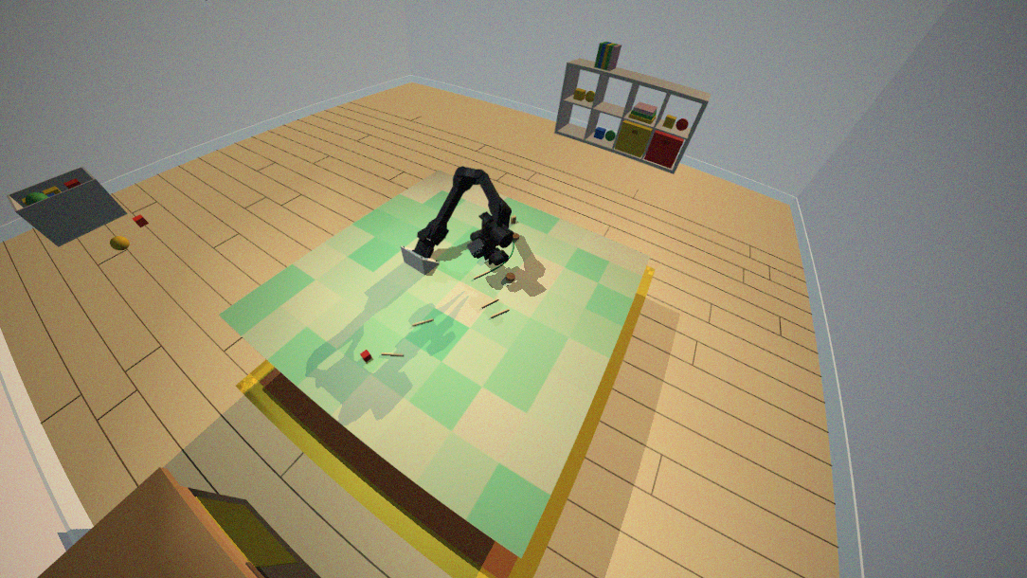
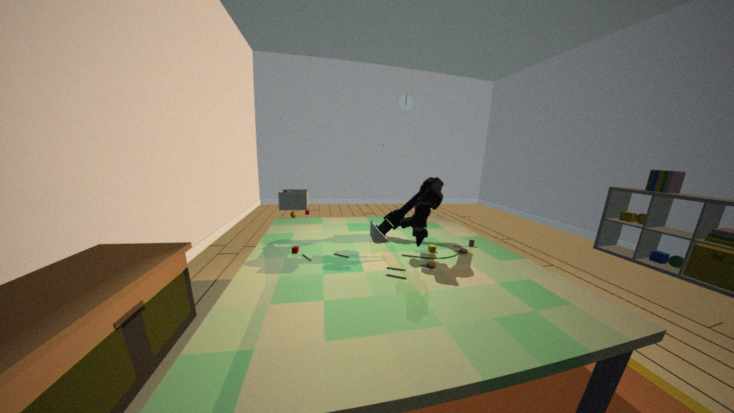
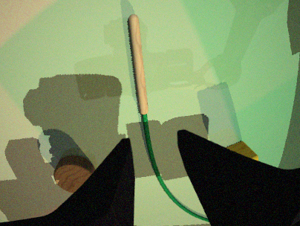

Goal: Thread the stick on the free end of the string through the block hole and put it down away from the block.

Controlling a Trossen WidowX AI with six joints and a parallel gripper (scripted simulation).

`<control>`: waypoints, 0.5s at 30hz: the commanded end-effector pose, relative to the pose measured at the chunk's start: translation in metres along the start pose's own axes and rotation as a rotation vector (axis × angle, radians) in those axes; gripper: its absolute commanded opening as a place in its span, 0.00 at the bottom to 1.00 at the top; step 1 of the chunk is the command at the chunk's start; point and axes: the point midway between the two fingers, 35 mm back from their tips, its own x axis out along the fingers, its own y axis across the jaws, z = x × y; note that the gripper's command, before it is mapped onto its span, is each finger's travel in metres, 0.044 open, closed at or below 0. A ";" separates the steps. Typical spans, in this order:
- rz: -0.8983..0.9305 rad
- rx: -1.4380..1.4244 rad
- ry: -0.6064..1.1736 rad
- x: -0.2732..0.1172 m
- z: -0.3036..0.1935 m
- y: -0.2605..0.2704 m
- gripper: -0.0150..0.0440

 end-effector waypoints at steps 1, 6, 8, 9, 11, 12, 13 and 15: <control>0.001 0.004 -0.005 0.000 0.001 0.001 0.46; 0.002 0.004 -0.005 0.006 0.001 0.001 0.46; 0.002 0.004 -0.006 0.009 0.001 0.002 0.46; 0.002 0.004 -0.006 0.011 0.001 0.002 0.46; 0.002 0.004 -0.006 0.014 0.001 0.002 0.46; 0.002 0.004 -0.006 0.016 0.001 0.002 0.46; 0.002 0.004 -0.006 0.017 0.001 0.002 0.46; 0.003 0.004 -0.007 0.020 0.001 0.002 0.46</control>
